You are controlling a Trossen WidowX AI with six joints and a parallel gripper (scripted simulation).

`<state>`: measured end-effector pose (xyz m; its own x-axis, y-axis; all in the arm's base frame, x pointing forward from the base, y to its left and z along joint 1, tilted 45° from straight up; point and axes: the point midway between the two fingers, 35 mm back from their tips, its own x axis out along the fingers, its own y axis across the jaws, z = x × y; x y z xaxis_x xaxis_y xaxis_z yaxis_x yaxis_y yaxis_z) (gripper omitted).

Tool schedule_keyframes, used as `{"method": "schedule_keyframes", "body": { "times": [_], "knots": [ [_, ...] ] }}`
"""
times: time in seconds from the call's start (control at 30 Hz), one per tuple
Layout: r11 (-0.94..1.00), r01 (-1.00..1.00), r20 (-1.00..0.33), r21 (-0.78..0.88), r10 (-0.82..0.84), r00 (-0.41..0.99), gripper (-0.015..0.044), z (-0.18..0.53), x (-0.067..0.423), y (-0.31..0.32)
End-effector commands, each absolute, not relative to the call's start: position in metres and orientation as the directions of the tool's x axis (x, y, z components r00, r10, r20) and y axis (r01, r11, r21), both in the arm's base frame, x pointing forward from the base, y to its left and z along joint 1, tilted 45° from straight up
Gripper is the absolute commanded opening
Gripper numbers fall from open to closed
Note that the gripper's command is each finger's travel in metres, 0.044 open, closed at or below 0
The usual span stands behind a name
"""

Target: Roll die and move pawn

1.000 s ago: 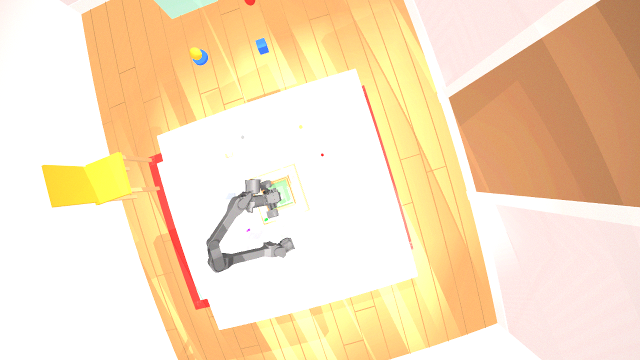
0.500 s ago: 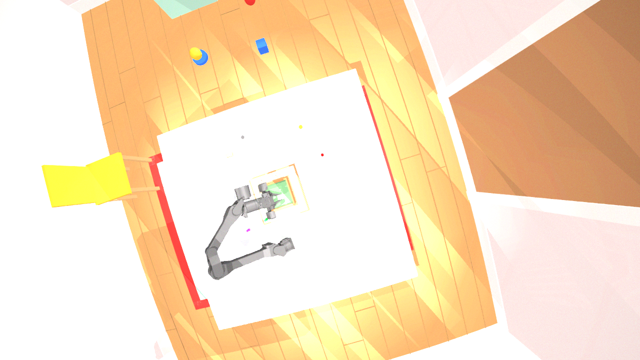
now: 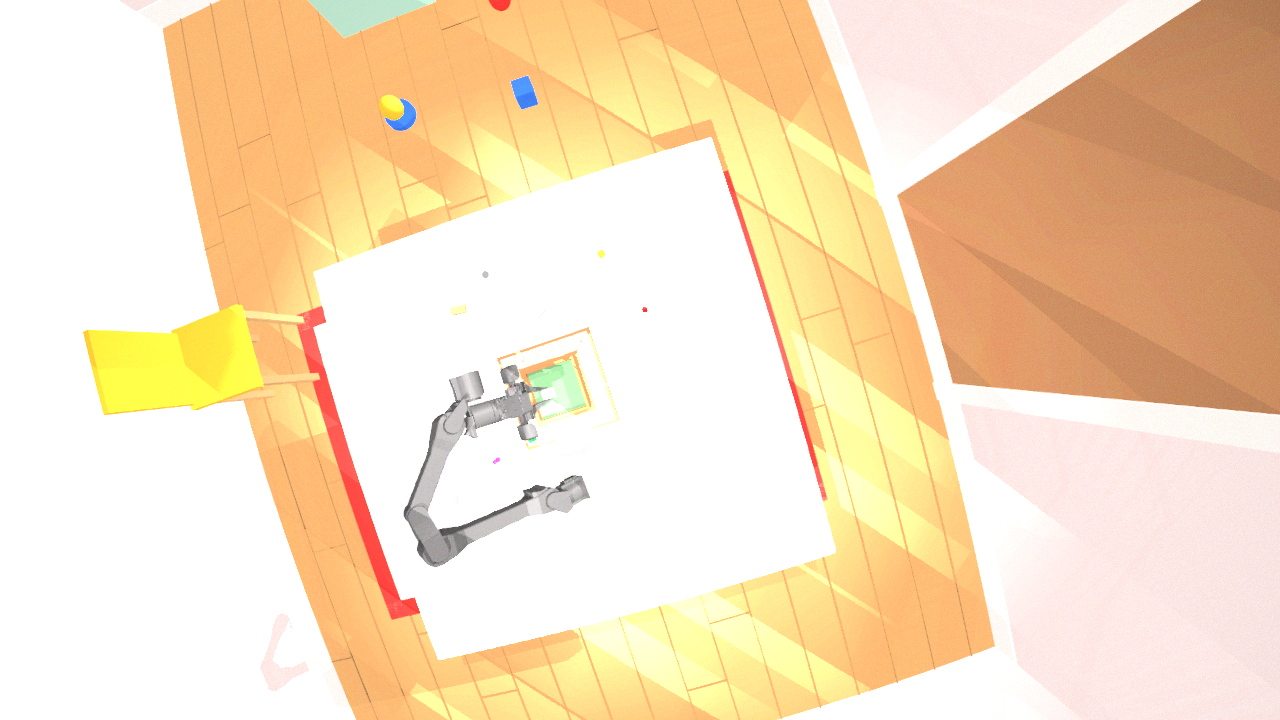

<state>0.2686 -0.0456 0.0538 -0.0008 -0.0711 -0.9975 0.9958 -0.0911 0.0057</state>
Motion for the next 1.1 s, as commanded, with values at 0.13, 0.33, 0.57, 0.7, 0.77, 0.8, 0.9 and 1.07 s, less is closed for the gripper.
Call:
{"method": "schedule_keyframes", "body": {
  "times": [0.13,0.33,0.57,0.7,0.77,0.8,0.9,1.07],
  "knots": [
    [-0.094,0.996,-0.997,0.009,-0.077,0.002,0.0,0.057,0.27,-0.047],
    [-0.091,0.996,-0.997,0.008,-0.072,0.001,0.0,0.056,0.269,-0.046],
    [-0.091,0.996,-0.997,0.008,-0.072,0.001,0.0105,0.056,0.269,-0.046],
    [-0.091,0.996,-0.997,0.008,-0.072,0.001,0.021,0.056,0.269,-0.046],
    [-0.092,0.996,-0.997,0.008,-0.074,0.002,0.0262,0.065,0.269,-0.055],
    [-0.093,0.996,-0.997,0.009,-0.076,0.002,0.0289,0.075,0.268,-0.065],
    [-0.094,0.996,-0.997,0.009,-0.079,0.002,0.0368,0.084,0.267,-0.074],
    [-0.081,0.997,-1.0,-0.018,-0.011,-0.019,0.044,0.077,0.265,-0.072]
  ]
}}
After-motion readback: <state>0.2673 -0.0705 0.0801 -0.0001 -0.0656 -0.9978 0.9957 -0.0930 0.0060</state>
